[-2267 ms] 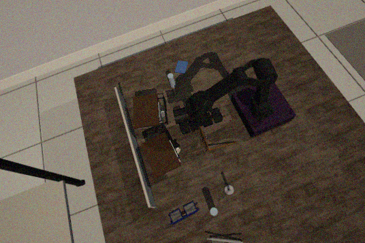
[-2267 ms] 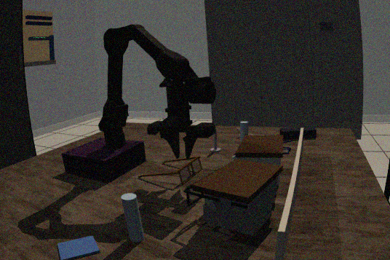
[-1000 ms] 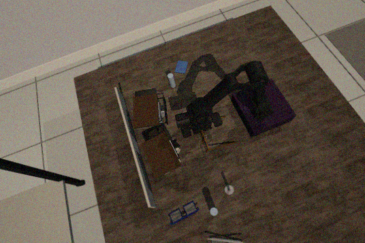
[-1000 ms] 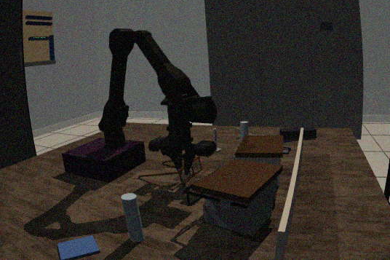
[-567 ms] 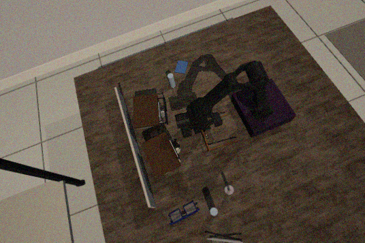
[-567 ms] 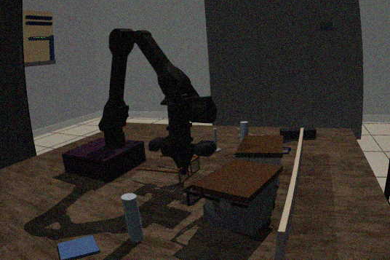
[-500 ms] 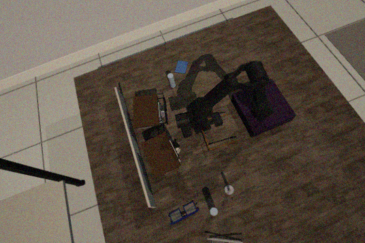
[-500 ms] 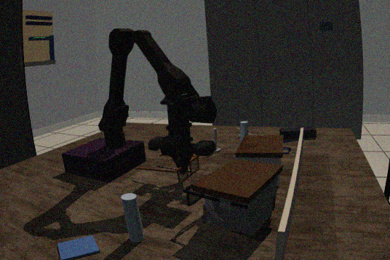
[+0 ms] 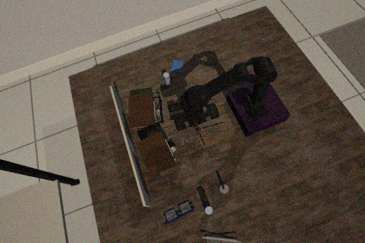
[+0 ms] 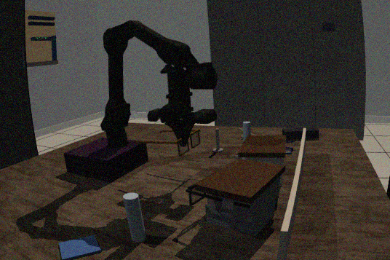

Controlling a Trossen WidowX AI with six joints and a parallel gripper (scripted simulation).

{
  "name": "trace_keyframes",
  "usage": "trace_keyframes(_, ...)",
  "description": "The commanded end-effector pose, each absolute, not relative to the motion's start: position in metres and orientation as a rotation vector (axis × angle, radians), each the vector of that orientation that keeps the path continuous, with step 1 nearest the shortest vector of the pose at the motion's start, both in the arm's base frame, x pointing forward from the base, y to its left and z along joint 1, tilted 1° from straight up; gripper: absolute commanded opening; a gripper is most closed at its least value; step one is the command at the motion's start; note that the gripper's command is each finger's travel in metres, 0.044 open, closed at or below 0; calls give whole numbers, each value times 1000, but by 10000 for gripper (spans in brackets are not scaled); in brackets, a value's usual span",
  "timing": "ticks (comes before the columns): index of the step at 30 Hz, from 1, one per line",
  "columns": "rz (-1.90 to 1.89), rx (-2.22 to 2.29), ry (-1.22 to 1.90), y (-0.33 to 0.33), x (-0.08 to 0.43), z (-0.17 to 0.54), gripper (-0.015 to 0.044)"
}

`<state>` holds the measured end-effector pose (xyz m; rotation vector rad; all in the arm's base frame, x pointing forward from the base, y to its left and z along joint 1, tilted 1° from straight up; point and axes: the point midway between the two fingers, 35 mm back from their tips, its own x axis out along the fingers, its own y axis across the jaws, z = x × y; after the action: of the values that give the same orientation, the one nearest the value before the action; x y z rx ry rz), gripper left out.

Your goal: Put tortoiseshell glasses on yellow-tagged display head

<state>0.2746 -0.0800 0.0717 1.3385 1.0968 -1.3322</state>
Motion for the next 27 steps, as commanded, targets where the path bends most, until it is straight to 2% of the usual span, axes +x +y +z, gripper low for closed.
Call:
trace_keyframes(1,-1337,1341,1089,-80,273,86,0)
trace_keyframes(8,-1389,1424,1062,-87,268,87,0)
trace_keyframes(27,-1768,2076,758,-136,231,101,0)
